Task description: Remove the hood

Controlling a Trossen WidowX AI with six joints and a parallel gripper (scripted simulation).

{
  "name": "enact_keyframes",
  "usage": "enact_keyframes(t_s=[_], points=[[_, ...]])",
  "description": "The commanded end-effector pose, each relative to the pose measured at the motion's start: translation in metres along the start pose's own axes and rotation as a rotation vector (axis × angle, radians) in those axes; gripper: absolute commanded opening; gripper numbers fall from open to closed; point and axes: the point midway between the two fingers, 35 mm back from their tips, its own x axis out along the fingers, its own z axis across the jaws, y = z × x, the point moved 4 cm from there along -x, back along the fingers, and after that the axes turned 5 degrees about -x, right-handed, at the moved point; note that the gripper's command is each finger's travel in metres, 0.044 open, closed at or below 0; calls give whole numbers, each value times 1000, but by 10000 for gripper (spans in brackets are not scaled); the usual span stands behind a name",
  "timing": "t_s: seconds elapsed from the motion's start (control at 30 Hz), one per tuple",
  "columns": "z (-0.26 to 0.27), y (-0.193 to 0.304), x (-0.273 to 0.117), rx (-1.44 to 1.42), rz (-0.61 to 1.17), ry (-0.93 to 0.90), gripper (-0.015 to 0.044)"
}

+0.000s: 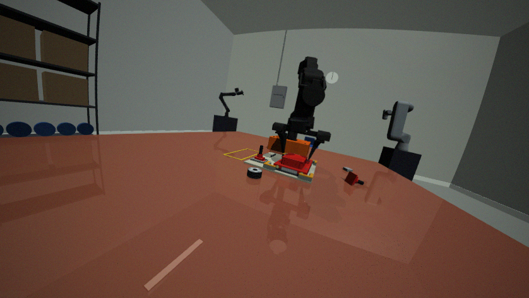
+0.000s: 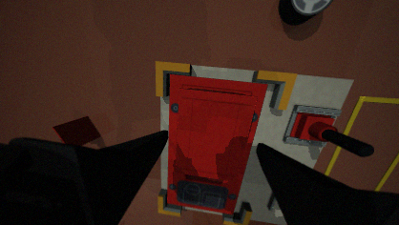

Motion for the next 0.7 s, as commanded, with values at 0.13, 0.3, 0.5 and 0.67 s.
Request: enact_keyframes(t_s=[0.13, 0.3, 0.5, 0.67], points=[[0, 0, 5, -1, 2, -3, 440], [0, 0, 7, -1, 2, -3, 440], [0, 0, 10, -1, 2, -3, 440], [0, 0, 13, -1, 2, -3, 440]])
